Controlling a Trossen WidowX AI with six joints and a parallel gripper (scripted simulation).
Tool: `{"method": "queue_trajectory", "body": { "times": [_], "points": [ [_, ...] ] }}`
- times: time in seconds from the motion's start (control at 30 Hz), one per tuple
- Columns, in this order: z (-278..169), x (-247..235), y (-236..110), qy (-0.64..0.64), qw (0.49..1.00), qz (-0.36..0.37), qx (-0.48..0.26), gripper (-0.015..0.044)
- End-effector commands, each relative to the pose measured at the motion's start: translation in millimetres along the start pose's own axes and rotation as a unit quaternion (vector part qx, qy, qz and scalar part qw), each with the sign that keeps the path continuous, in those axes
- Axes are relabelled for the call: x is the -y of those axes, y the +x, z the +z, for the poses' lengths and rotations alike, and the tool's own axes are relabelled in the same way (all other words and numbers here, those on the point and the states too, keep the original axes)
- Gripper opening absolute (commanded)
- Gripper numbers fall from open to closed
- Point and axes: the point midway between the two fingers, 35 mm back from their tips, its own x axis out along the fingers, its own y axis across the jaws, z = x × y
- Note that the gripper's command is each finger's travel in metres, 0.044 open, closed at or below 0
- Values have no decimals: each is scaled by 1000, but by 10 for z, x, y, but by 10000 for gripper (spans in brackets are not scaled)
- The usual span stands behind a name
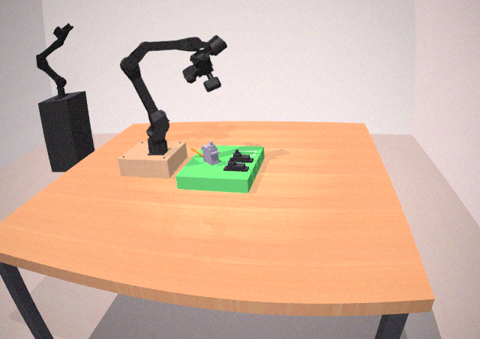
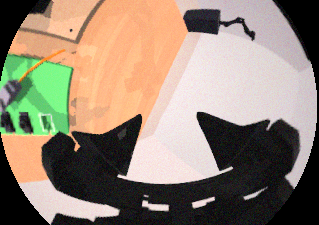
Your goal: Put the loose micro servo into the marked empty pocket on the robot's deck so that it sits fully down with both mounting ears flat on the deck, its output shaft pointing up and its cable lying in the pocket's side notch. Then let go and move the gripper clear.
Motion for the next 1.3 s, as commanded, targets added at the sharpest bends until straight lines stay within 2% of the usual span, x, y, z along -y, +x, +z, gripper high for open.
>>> {"method": "queue_trajectory", "body": {
  "times": [0.0,0.03,0.3,0.6,0.93,1.27],
  "points": [
    [-3,-12,-2,2,1000,2,-1,426],
    [-9,-35,-7,6,1000,6,-2,440],
    [-91,-524,-132,90,992,84,-35,440],
    [-74,-1138,-372,203,960,178,-72,440],
    [115,-1738,-683,329,898,274,-102,440],
    [446,-2212,-1013,446,813,355,-121,440]
  ]
}}
